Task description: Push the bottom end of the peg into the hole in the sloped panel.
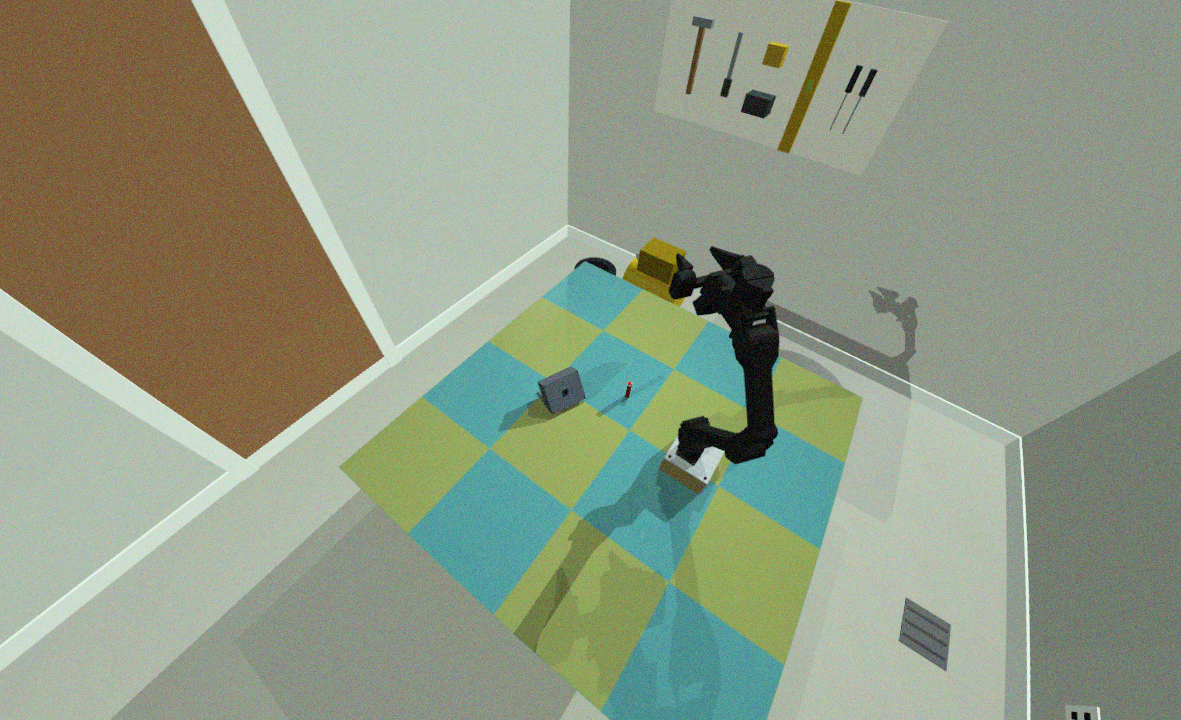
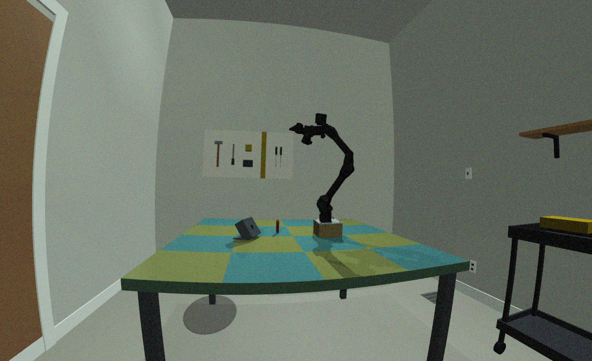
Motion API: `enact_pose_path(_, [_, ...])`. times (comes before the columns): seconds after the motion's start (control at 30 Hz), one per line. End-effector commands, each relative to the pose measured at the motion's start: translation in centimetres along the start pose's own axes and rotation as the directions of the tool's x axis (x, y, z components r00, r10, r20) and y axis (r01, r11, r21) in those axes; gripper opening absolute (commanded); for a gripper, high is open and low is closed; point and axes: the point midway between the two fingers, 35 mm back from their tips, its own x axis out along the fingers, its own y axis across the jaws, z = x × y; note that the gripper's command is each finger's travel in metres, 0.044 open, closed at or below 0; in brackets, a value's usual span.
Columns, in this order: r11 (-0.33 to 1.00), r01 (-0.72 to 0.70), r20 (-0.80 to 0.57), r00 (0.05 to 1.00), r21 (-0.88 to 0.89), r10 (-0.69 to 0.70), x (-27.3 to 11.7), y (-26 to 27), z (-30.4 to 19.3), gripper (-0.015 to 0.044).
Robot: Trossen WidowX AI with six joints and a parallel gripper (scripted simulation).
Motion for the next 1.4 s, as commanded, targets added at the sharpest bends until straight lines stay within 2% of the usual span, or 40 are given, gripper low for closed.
enact_pose_path(0.0, [1.0,0.0,0.003,1.0,0.004,0.0,0.1,0.0,0.1,0.0426])
enact_pose_path(0.03, [1.0,0.001,0.011,1.0,0.017,-0.002,0.3,0.0,0.3,0.044])
enact_pose_path(0.3, [0.976,-0.009,0.139,0.99,0.219,-0.022,3.9,-0.2,4.0,0.044])
enact_pose_path(0.6, [0.902,-0.083,0.283,0.958,0.424,-0.045,7.4,-0.6,8.6,0.044])
enact_pose_path(1.0, [0.74,-0.264,0.466,0.882,0.618,-0.074,10.9,-1.6,15.3,0.044])
enact_pose_path(1.37, [0.548,-0.478,0.619,0.78,0.687,-0.095,12.9,-2.6,21.7,0.044])
